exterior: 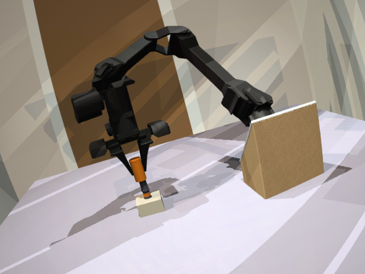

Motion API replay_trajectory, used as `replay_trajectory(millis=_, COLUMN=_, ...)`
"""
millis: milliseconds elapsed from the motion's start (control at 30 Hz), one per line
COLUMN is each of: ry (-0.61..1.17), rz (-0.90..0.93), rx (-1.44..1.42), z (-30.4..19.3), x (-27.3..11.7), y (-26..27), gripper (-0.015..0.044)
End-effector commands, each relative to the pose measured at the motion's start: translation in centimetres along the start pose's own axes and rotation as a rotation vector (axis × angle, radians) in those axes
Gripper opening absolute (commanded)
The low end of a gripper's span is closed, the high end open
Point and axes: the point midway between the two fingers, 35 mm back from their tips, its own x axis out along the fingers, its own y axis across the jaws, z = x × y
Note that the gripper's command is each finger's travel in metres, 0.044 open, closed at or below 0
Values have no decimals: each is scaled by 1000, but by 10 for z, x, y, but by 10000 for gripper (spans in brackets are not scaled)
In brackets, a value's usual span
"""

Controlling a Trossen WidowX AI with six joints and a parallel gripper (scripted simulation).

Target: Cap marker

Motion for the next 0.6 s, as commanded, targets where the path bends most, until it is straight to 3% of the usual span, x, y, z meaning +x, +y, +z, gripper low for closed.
replay_trajectory(millis=0, ry=-4, rz=-3, rx=-3, z=1, x=8, y=-1, gripper=0)
replay_trajectory(millis=567, ry=-6, rz=-3, rx=-2, z=2, x=28, y=-2, gripper=0)
